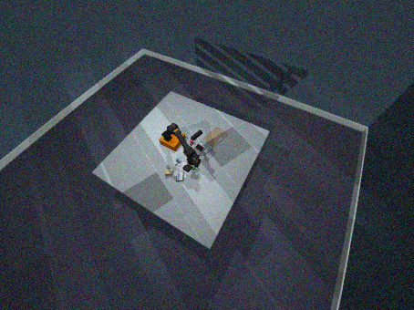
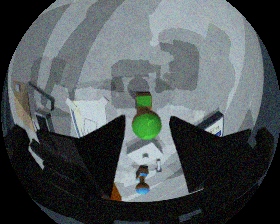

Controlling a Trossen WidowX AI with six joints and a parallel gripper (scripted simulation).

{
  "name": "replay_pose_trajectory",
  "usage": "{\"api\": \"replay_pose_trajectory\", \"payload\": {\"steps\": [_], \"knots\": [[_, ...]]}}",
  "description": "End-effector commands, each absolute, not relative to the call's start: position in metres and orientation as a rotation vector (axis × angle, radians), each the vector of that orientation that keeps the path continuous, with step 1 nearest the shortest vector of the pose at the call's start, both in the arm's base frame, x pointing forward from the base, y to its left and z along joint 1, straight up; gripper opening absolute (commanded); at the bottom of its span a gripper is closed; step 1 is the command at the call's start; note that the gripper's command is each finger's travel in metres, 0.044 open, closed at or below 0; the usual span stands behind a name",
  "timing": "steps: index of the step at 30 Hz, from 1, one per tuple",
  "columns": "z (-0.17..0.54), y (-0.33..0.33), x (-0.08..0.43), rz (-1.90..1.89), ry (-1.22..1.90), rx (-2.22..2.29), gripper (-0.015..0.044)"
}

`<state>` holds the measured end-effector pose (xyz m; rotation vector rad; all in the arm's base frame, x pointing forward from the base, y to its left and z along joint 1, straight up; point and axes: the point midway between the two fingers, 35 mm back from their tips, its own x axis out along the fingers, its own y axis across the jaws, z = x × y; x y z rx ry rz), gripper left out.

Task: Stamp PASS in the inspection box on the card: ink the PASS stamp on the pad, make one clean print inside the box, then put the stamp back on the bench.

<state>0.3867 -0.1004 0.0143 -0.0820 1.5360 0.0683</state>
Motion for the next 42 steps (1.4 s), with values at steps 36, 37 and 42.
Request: {"api": "replay_pose_trajectory", "payload": {"steps": [36,37,42], "knots": [[-0.006,-0.1,0.385,0.069,1.539,-0.082,0.0],[-0.006,-0.1,0.385,0.069,1.539,-0.082,0.0],[-0.003,-0.1,0.386,0.068,1.539,-0.082,0.0]]}}
